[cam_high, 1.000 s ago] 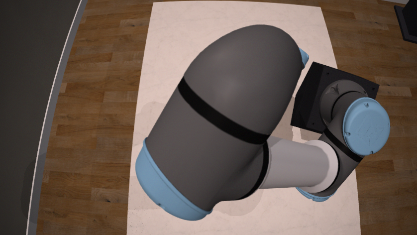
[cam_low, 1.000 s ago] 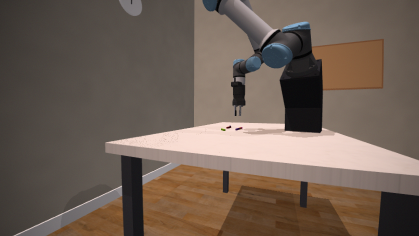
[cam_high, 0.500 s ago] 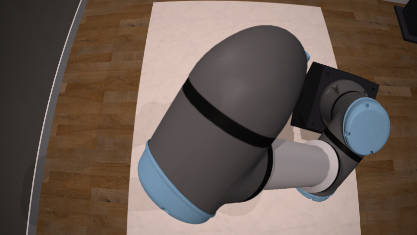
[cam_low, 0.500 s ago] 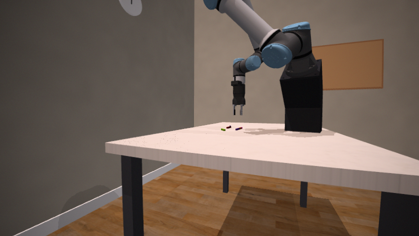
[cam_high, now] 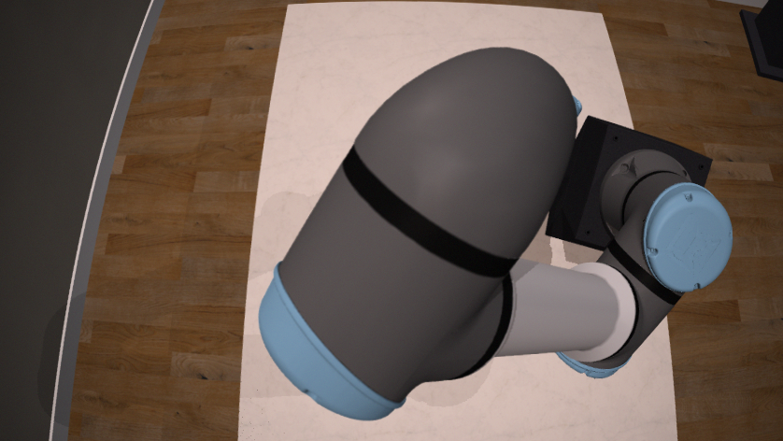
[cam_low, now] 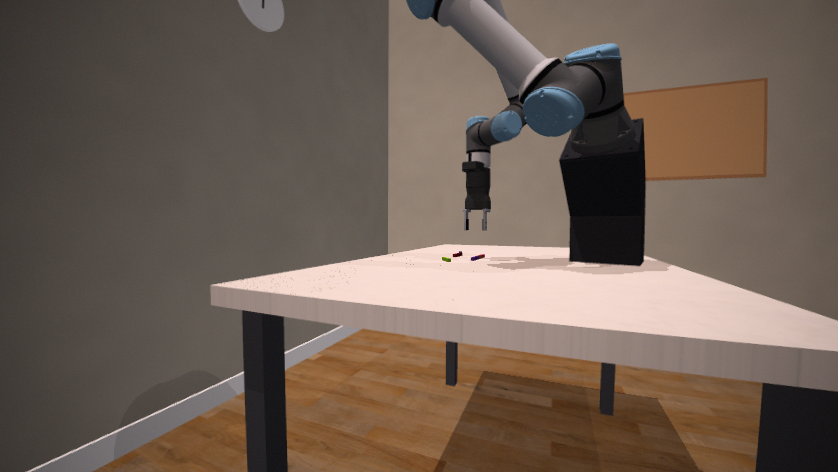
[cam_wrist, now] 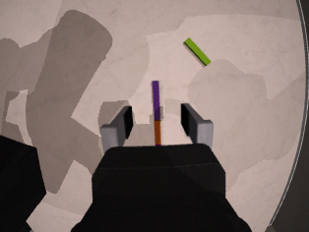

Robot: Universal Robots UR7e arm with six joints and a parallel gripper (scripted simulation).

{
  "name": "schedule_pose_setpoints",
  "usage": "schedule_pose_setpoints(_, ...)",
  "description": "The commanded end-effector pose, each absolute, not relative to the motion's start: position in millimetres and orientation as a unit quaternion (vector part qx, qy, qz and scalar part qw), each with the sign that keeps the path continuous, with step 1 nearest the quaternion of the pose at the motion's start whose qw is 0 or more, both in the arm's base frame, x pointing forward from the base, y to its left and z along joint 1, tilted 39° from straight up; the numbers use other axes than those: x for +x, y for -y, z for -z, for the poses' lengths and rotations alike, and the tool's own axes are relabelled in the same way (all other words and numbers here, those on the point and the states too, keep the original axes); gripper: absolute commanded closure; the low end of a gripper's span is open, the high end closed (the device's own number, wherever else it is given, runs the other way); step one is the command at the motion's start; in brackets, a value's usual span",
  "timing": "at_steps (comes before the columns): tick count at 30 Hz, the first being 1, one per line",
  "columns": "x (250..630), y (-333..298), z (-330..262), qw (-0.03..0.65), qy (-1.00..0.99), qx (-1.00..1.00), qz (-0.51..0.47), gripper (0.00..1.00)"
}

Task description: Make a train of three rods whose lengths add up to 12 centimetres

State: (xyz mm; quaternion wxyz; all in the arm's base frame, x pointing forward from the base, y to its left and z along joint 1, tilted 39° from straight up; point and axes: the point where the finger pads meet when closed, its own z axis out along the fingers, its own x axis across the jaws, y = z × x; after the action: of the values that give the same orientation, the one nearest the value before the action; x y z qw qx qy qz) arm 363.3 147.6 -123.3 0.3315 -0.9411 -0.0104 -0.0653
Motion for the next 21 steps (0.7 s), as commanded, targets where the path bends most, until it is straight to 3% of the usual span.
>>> schedule_pose_setpoints(1,363,-147,122,0.331,0.010,-0.941,0.066,0.00)
schedule_pose_setpoints(21,359,-120,90,0.331,0.010,-0.941,0.066,0.00)
